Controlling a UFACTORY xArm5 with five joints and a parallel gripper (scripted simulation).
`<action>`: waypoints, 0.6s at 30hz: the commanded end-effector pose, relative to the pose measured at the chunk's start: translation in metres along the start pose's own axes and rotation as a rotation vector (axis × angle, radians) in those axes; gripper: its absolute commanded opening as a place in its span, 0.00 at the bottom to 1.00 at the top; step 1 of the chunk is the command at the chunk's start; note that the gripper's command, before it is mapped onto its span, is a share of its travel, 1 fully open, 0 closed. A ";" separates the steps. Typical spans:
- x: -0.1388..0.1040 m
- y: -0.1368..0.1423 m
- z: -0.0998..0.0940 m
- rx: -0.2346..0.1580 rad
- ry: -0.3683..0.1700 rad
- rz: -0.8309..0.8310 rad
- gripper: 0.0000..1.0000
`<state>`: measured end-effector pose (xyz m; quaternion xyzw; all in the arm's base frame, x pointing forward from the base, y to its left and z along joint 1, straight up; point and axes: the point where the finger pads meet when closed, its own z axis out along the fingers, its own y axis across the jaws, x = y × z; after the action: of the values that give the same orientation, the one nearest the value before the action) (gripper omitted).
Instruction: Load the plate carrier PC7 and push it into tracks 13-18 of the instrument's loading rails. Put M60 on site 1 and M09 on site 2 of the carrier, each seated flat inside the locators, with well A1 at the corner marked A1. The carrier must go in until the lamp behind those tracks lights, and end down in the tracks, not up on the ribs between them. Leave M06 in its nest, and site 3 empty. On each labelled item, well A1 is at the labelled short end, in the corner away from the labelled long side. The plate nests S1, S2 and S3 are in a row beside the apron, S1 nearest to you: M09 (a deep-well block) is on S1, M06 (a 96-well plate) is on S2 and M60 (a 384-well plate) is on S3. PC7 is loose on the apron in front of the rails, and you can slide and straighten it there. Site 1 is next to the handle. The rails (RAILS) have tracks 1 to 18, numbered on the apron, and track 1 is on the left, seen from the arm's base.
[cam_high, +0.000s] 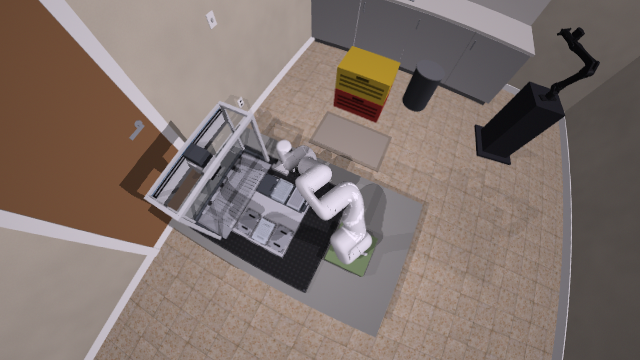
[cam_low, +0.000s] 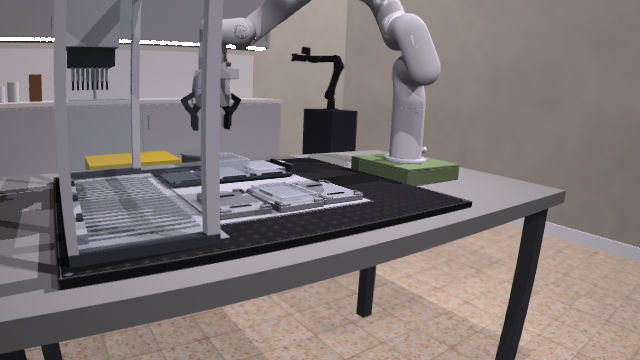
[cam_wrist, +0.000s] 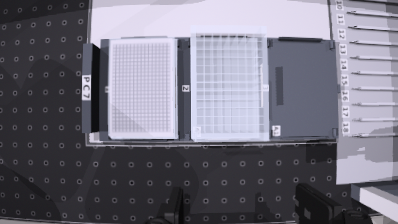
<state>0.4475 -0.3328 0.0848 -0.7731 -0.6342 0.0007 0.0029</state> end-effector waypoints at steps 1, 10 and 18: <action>-0.001 0.001 0.004 -0.004 -0.002 0.000 1.00; -0.001 0.001 0.015 -0.004 -0.002 0.000 1.00; -0.001 0.001 0.029 -0.004 -0.002 0.000 1.00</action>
<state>0.4474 -0.3328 0.0583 -0.7731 -0.6342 0.0007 0.0027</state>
